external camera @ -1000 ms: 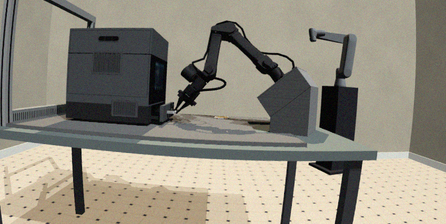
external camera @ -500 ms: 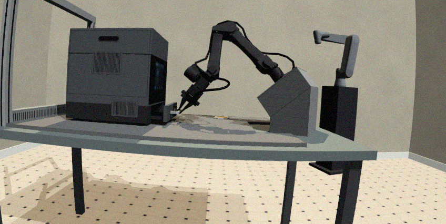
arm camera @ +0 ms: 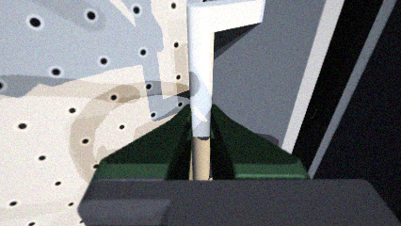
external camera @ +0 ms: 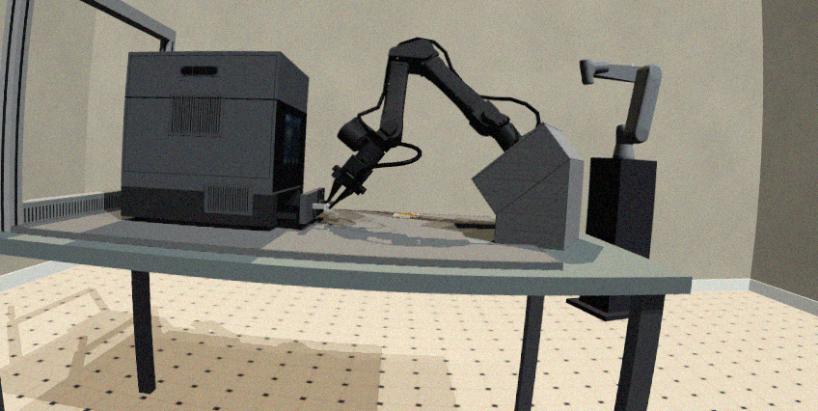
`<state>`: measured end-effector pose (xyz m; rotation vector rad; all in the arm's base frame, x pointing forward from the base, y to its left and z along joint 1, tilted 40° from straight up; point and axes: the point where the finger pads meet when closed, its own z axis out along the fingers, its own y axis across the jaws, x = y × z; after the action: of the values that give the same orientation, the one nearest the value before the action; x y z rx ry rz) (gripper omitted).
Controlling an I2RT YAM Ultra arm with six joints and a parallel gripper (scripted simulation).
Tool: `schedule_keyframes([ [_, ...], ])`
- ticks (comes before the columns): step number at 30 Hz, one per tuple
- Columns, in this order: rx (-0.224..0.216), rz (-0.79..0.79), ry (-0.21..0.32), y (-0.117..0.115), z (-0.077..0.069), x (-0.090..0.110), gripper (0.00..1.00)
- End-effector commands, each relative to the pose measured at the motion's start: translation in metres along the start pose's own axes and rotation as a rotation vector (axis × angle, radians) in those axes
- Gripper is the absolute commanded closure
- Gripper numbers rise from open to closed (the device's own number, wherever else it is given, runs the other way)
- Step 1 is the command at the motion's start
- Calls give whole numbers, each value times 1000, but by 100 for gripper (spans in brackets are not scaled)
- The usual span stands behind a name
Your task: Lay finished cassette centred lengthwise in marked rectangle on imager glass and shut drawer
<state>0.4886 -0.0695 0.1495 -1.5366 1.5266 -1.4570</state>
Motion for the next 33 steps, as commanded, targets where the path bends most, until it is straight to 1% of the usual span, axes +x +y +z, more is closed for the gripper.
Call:
schedule_keyframes([
  [1,-15,5,1,1,-9,-4,100],
  [22,-15,5,1,1,-9,-4,100],
  [23,-8,18,11,-18,-7,0,100],
  [26,-108,18,10,-15,-9,0,100],
  [27,-115,18,10,-14,-10,0,100],
  [30,-115,18,10,-10,-12,0,100],
  [31,-125,14,8,-4,-14,-1,100],
  [32,-155,4,2,12,-17,-4,100],
  [33,-155,4,2,13,-18,-4,100],
])
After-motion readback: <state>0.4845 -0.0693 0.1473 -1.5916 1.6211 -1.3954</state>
